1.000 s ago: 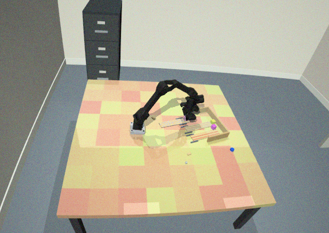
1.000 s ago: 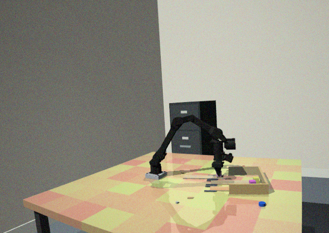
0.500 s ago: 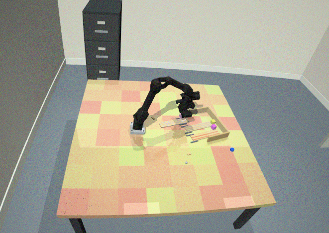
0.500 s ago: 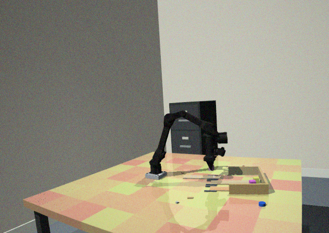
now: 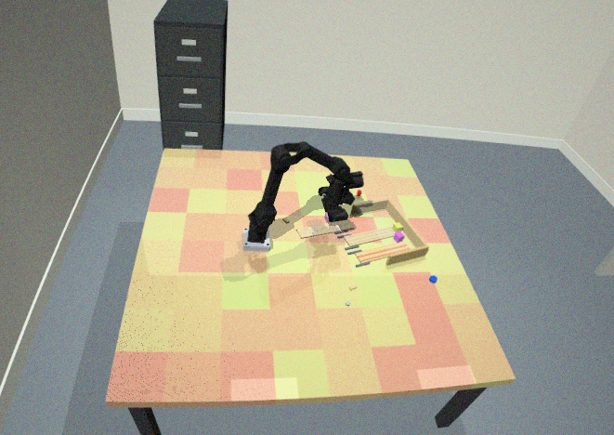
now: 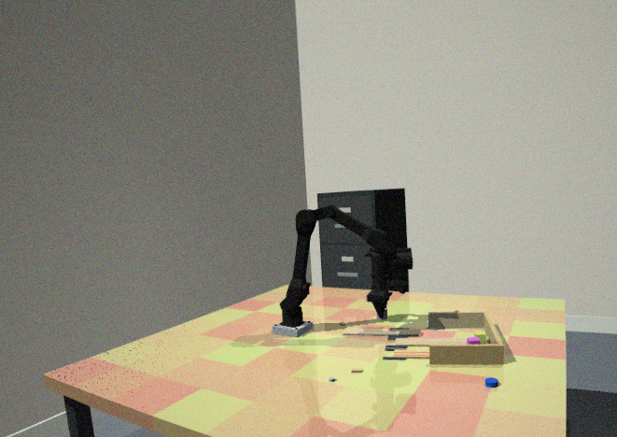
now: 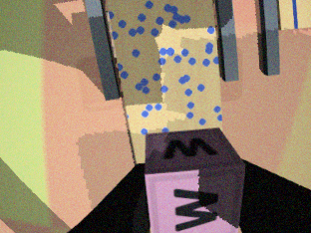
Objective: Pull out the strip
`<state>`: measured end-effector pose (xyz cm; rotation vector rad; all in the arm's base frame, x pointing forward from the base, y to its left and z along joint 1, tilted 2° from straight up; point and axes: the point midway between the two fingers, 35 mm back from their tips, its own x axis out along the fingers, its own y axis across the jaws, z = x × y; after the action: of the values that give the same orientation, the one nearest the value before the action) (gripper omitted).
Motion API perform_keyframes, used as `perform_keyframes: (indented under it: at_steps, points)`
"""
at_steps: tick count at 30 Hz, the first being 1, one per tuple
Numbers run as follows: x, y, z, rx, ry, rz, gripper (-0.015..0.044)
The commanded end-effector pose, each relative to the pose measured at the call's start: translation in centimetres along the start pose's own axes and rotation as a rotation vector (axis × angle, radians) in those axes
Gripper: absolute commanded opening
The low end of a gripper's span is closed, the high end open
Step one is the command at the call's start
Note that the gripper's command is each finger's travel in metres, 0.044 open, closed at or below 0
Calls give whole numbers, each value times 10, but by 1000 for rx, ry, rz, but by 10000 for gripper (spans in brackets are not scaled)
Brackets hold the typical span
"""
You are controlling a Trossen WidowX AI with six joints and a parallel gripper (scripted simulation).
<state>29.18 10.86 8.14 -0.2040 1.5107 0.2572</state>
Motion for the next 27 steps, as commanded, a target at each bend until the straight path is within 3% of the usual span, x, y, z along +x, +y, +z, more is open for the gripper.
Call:
perform_keyframes:
  at_steps: [1, 10, 27]
  points:
    - [1, -1, -11, -4, -2, -3, 0]
    - [-35, -1, -11, -4, -3, -3, 0]
    - [-35, -1, -11, -4, -3, -3, 0]
